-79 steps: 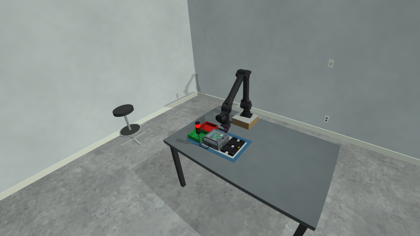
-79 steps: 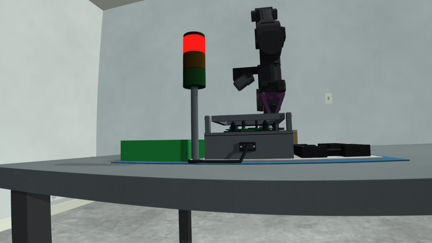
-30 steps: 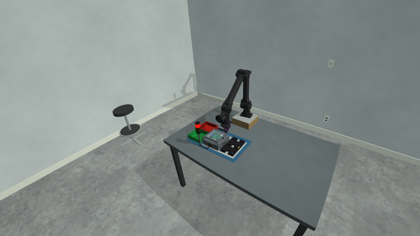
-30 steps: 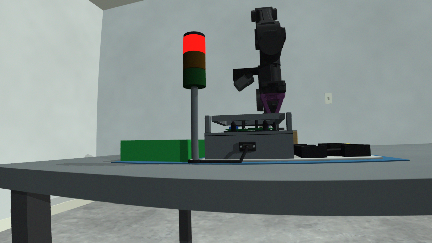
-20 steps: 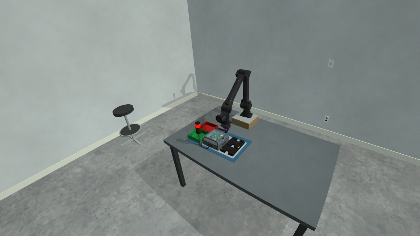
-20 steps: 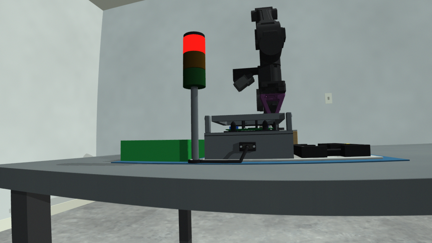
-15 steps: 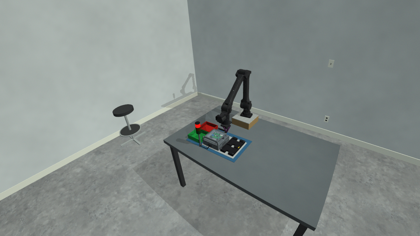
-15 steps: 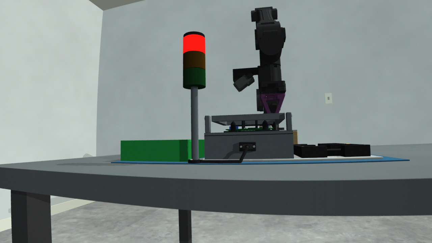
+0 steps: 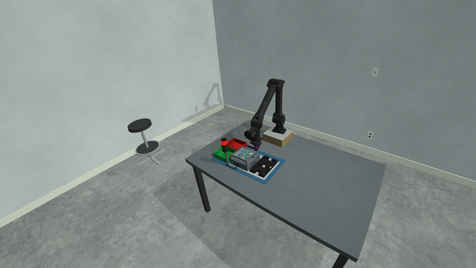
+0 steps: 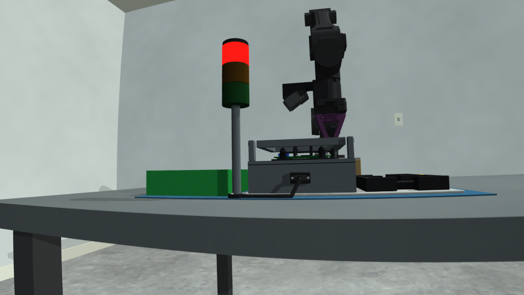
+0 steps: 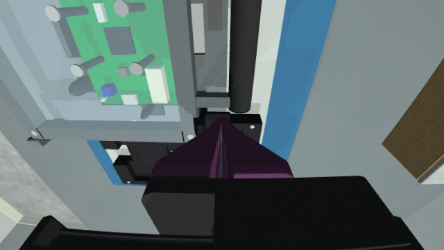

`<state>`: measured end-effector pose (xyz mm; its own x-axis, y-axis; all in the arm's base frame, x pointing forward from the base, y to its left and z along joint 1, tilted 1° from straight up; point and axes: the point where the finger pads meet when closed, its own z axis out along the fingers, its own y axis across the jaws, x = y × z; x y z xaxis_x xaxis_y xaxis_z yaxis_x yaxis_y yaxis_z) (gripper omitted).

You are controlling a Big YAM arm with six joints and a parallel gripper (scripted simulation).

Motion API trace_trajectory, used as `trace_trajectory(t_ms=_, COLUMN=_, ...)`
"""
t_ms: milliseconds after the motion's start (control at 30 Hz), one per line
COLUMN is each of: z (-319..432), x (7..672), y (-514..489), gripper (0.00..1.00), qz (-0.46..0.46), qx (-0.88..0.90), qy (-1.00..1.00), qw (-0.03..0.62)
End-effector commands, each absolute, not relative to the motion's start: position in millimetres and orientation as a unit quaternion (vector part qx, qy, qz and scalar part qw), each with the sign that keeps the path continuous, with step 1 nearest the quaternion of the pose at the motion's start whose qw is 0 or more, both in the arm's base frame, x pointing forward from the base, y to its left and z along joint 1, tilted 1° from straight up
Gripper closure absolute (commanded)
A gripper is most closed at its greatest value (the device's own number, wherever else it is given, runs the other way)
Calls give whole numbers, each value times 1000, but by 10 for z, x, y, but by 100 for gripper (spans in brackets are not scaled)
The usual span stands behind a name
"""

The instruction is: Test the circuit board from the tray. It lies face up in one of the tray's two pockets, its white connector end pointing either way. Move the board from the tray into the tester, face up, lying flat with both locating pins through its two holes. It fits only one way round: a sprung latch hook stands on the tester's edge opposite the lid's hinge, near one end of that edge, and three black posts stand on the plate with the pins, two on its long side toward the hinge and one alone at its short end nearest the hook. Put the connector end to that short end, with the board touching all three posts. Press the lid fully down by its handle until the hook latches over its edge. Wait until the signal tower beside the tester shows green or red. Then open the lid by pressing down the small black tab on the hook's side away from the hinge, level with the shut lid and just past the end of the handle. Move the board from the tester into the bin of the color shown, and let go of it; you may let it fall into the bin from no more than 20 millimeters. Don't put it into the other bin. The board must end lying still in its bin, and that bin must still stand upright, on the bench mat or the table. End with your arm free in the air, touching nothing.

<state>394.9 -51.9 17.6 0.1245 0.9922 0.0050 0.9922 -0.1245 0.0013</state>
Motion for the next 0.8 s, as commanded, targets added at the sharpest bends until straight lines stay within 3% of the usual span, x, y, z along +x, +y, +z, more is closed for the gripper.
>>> trace_trajectory(t_ms=0, z=111, x=3985, y=-460, gripper=100, qz=1, qx=-748, qy=-663, qw=3)
trace_trajectory(t_ms=767, z=81, x=3962, y=-457, gripper=100, qz=2, qx=-748, qy=-663, qw=4)
